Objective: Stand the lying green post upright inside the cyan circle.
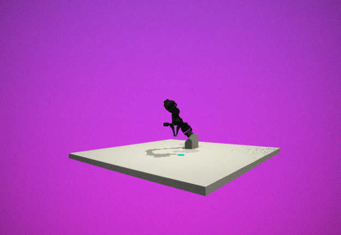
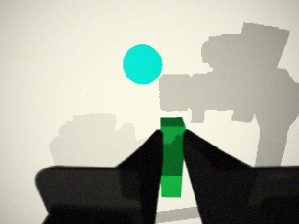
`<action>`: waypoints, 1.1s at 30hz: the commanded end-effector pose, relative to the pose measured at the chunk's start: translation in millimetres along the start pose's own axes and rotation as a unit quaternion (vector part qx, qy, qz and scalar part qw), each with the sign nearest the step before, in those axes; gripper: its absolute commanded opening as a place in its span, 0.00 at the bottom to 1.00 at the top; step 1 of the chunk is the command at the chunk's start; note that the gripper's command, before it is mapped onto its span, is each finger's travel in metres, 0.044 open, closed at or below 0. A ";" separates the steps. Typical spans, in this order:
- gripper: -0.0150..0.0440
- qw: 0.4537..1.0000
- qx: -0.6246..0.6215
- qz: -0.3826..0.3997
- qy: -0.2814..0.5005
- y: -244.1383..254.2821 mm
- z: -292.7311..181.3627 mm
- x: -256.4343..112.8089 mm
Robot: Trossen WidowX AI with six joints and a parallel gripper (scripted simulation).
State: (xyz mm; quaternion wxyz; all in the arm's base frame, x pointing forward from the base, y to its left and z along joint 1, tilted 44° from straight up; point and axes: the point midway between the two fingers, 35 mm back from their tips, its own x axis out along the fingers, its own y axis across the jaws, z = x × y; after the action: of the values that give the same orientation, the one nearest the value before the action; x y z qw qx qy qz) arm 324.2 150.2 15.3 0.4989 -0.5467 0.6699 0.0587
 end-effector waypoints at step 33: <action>0.29 0.987 -0.153 0.046 -0.035 37.4 39.0 13.2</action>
State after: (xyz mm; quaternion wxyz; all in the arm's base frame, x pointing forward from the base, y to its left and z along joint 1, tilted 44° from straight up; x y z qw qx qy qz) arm 321.2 183.9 -27.9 0.4272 -0.5925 0.6555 0.1920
